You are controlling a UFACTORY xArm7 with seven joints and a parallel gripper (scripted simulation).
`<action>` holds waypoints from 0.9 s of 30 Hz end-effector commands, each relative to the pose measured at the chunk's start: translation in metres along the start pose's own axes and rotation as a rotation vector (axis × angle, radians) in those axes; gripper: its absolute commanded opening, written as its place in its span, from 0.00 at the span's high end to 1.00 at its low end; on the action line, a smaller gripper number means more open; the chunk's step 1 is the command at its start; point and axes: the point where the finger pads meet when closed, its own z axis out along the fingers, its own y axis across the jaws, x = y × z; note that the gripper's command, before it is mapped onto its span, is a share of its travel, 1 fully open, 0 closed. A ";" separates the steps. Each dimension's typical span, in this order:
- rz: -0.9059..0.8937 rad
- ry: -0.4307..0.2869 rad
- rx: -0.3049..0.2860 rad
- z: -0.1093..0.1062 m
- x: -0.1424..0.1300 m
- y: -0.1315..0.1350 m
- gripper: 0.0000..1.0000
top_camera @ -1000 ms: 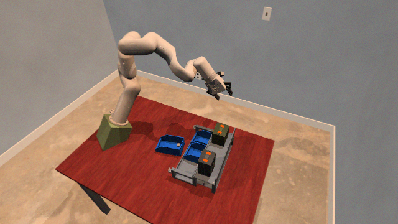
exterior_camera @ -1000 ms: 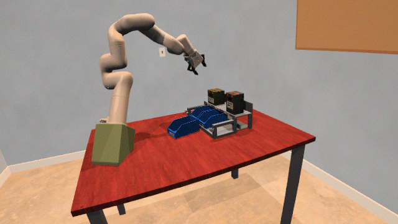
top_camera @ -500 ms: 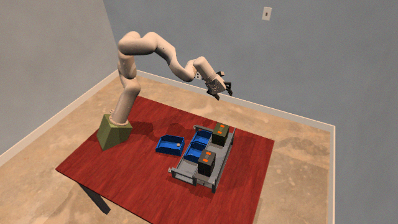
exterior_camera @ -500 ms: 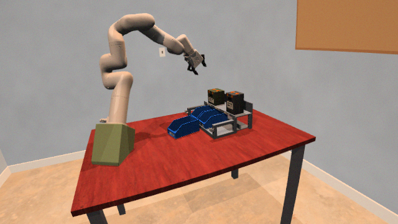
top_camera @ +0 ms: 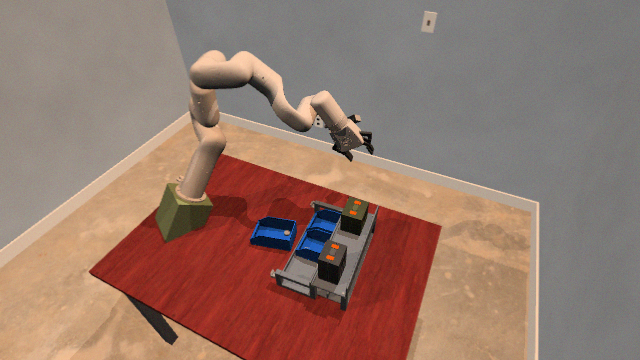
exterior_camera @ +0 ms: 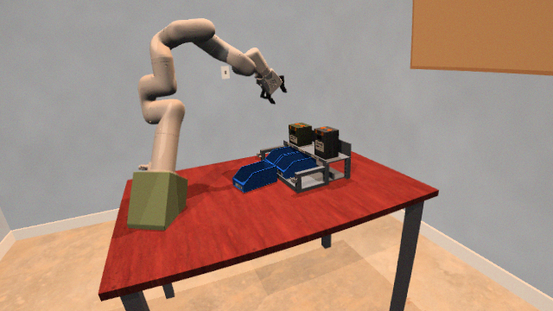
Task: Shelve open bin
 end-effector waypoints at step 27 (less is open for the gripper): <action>0.001 0.001 -0.005 -0.029 0.008 -0.039 0.00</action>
